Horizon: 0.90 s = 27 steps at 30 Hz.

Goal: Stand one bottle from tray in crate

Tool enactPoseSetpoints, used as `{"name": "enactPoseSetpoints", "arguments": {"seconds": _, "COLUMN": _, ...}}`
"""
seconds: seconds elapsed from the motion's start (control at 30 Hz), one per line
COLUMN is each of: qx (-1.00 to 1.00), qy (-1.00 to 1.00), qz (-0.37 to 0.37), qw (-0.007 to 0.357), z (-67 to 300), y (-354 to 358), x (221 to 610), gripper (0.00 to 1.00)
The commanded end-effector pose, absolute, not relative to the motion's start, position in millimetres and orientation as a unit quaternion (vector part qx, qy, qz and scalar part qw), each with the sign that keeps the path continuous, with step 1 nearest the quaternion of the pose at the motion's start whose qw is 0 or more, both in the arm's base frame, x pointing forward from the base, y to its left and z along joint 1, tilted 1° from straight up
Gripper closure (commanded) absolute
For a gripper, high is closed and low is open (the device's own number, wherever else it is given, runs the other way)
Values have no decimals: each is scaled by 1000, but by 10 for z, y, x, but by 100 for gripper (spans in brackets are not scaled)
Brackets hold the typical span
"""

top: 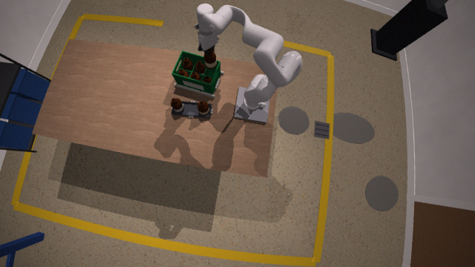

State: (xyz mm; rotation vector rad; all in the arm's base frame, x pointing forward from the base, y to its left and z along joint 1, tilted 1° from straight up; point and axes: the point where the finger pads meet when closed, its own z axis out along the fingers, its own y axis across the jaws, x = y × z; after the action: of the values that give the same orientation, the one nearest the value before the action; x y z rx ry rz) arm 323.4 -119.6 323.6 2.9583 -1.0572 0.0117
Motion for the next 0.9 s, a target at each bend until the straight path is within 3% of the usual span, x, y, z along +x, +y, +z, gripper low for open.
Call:
{"name": "enactPoseSetpoints", "arguments": {"seconds": 0.0, "qx": 942, "qy": -337, "qz": 6, "qw": 0, "z": 3250, "y": -1198, "x": 3240, "gripper": 100}}
{"name": "enactPoseSetpoints", "arguments": {"seconds": 0.87, "qx": 942, "qy": -336, "qz": 6, "qw": 0, "z": 3139, "y": -1206, "x": 3237, "gripper": 100}}
